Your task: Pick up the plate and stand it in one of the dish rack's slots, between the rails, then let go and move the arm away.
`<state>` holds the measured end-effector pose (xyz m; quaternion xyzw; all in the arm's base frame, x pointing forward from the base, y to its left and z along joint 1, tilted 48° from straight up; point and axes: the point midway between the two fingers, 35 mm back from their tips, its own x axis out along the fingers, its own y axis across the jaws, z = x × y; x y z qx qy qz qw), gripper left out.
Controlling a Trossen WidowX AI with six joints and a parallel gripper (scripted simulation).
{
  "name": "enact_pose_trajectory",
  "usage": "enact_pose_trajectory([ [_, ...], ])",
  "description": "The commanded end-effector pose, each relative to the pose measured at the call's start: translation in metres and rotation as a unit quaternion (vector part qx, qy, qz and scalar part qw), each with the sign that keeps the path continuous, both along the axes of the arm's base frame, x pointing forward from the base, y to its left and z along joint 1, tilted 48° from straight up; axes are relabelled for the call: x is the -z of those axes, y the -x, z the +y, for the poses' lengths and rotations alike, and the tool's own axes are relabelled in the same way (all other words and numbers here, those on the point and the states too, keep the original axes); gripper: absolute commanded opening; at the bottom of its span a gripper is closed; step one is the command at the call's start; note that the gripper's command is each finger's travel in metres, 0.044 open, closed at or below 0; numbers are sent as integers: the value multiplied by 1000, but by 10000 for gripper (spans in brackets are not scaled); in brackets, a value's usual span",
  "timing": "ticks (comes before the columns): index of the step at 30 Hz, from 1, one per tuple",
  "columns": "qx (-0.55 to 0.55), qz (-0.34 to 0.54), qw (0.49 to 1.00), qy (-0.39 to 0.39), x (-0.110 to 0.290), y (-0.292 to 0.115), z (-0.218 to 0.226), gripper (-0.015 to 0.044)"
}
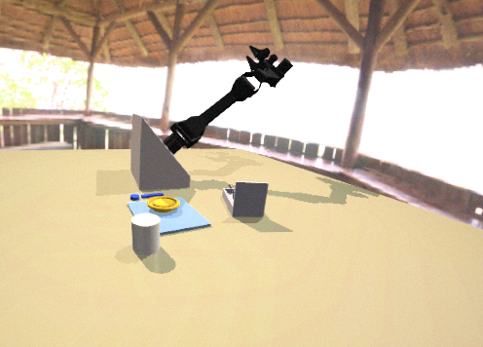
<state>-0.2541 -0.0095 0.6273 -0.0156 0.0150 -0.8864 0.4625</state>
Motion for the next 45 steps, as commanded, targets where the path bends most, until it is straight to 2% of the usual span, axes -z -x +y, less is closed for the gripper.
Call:
enact_pose_trajectory([
  [1, 1, 0, 1000, 0, 0, 0, 1, 400],
  [5, 27, 3, 1000, 5, 1, 5, 15, 400],
  [15, 148, 16, 989, 25, 8, 18, 82, 400],
  [30, 277, 28, 960, 38, 18, 14, 158, 400],
  [45, 483, 38, 874, 45, 43, -38, 281, 400],
])
